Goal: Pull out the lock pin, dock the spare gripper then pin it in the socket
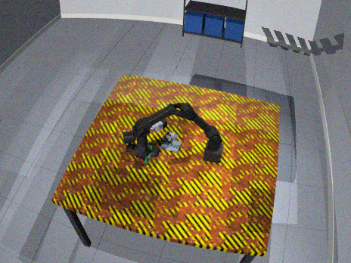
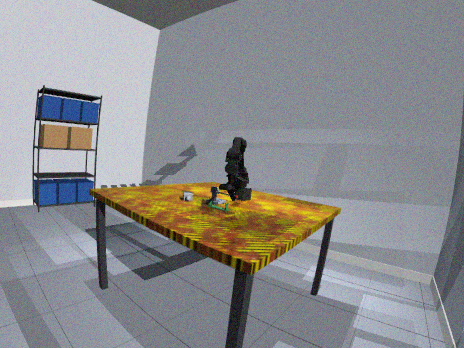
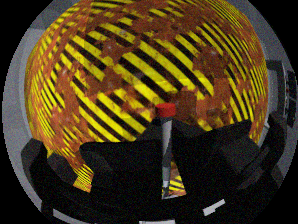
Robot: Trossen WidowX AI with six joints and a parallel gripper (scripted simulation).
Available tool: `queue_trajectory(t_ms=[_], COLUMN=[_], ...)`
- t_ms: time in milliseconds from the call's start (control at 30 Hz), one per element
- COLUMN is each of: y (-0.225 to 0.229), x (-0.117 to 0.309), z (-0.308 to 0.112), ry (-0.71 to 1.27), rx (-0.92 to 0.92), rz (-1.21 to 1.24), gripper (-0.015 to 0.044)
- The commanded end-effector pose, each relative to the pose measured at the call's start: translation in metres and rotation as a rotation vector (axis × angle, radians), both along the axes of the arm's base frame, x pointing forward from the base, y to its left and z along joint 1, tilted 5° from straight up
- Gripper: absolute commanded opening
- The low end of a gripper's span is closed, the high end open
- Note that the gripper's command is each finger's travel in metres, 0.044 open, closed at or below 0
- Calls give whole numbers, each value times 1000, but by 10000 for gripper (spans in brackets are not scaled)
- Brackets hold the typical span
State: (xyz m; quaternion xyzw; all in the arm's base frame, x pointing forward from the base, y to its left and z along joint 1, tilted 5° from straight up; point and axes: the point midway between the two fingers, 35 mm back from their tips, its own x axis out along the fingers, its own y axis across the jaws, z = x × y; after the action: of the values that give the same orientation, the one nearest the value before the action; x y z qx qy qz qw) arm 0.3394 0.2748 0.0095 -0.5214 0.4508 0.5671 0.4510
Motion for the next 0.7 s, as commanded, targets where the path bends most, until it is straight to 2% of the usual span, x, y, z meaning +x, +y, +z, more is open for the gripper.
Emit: queue_trajectory(t_ms=[0,667], y=[0,-2], x=[0,1], z=[-7,-38], ry=[0,0], rx=[0,0], rz=[3,3], gripper=[0,0])
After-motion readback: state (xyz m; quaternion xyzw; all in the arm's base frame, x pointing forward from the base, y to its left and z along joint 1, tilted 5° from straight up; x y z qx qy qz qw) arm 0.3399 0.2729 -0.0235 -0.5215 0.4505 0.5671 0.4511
